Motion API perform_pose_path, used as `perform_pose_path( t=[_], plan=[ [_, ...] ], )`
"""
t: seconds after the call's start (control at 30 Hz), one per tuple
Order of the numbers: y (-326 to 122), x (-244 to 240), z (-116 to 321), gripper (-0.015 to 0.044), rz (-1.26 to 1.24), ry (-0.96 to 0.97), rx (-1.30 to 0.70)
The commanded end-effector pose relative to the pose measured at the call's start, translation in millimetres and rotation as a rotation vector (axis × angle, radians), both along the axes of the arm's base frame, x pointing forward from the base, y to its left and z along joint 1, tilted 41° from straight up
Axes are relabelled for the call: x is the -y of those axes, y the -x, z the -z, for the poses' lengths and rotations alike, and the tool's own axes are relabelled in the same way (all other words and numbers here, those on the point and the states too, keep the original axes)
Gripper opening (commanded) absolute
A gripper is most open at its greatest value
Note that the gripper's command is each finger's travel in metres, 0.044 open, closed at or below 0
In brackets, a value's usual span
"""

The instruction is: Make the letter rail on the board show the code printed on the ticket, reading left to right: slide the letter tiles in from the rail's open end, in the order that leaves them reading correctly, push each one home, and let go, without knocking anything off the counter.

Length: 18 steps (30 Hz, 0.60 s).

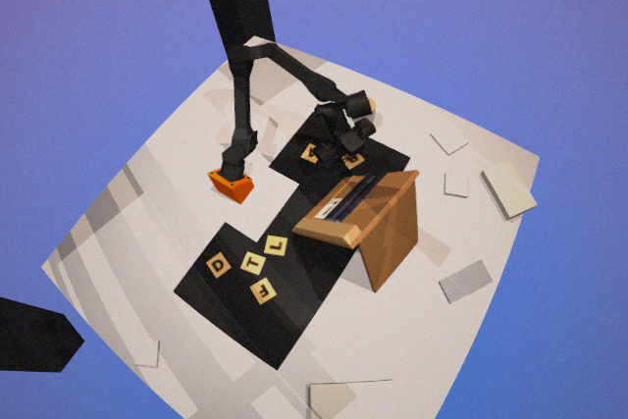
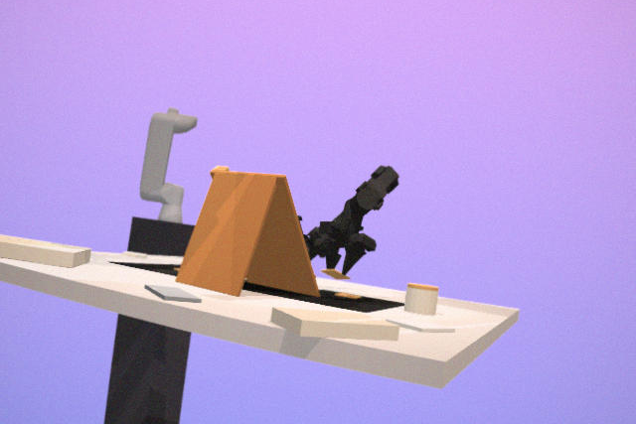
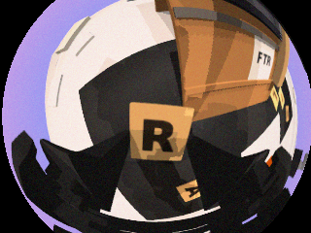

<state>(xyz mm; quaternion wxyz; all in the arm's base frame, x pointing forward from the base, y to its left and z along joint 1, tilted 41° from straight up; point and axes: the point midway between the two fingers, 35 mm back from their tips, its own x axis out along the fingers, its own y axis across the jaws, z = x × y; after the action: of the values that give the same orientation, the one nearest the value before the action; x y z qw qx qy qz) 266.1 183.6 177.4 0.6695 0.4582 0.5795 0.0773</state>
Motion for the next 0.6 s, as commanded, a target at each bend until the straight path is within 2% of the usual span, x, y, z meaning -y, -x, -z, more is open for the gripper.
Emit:
perform_pose_path(
  t=[0.0, 0.57],
  plan=[
    [-15.3, 0.3, -14.0, 0.0000, 0.011, 0.025, 0.081],
    [-106.8, 22.4, -89.5, 0.0000, 0.144, 0.289, 0.537]
  ],
)
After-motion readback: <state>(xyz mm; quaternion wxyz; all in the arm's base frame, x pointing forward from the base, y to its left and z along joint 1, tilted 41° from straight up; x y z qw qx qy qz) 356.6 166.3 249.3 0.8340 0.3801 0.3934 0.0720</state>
